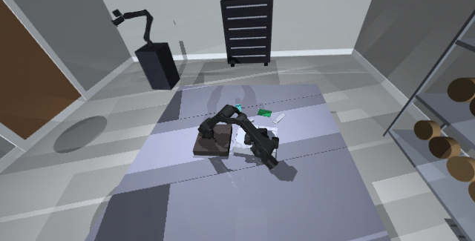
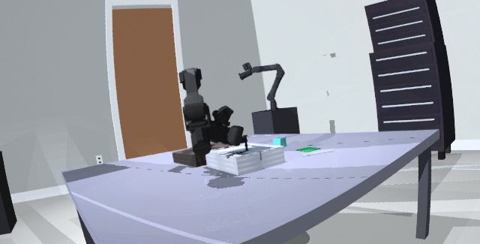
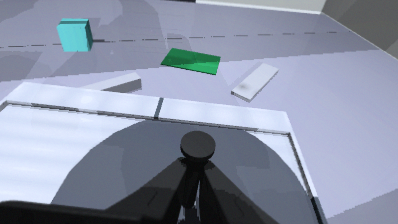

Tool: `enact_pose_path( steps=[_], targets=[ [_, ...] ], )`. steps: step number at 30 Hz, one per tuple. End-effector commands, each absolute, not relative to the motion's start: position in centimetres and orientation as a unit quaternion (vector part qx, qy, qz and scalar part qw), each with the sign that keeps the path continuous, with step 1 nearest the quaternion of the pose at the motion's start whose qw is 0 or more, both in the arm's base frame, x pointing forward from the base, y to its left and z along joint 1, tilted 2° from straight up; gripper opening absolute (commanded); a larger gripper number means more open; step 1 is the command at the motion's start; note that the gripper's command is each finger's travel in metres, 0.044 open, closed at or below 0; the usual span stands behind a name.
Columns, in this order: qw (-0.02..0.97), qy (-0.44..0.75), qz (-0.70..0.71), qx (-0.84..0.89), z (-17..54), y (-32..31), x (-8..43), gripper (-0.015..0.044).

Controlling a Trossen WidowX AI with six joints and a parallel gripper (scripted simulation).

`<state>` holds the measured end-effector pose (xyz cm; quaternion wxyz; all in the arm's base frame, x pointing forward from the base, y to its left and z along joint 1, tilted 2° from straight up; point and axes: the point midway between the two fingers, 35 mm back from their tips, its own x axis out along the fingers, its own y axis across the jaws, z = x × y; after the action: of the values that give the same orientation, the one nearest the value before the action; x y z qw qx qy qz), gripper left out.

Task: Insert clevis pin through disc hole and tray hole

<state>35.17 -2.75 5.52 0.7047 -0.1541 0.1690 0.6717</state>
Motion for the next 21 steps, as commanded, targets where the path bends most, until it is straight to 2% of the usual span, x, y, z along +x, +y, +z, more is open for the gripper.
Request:
enact_pose_path(
  steps=[1,21],
  targets=[
    [0.704,0.173,0.671,-0.156,5.43,-2.7,35.25,0.0],
    [0.704,0.17,0.669,-0.165,5.32,-2.58,34.83,0.0]
  ],
)
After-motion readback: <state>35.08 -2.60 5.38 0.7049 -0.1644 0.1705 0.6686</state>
